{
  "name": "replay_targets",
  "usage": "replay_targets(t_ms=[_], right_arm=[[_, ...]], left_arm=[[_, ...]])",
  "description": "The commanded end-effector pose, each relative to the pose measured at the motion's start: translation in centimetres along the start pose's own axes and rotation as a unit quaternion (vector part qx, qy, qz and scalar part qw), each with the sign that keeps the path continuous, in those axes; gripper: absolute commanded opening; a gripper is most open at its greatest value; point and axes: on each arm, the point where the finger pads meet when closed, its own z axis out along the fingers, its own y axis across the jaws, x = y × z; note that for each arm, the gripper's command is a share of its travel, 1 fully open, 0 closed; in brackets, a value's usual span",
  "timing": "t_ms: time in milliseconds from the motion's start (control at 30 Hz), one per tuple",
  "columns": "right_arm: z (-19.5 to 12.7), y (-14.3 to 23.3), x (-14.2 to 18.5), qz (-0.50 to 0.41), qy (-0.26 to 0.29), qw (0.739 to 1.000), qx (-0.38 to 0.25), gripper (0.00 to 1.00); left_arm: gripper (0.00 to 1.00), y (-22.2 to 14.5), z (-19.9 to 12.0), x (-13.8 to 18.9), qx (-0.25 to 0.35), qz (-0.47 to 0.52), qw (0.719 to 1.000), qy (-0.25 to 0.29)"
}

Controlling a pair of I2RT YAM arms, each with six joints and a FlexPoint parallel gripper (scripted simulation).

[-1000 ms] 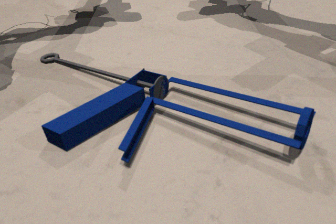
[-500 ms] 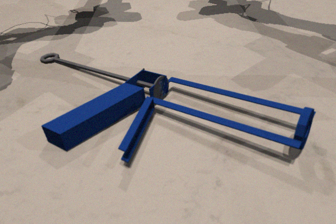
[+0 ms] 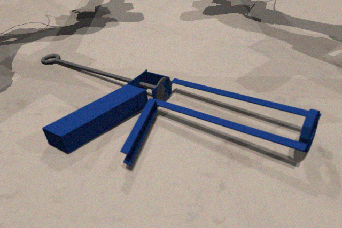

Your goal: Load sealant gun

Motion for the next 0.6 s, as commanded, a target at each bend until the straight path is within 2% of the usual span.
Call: replay_targets(t_ms=[0, 133, 167, 567], right_arm=[[-0.08, -0.09, 0.09, 0.005, 0.002, 1.000, 0.000, 0.52], [-0.08, -0.09, 0.09, 0.005, 0.002, 1.000, 0.000, 0.52], [-0.08, -0.09, 0.09, 0.005, 0.002, 1.000, 0.000, 0.52], [-0.08, -0.09, 0.09, 0.005, 0.002, 1.000, 0.000, 0.52]], left_arm=[[0.73, 0.12, -0.03, -0.02, -0.003, 0.001, 1.000, -0.006], [0.73, 0.38, 0.06, -0.26, -0.004, 0.001, 1.000, -0.007], [0.00, 0.36, 0.12, -0.23, -0.003, 0.000, 1.000, -0.006], [0.00, 0.29, 0.35, -0.21, -0.003, 0.001, 1.000, -0.004]])
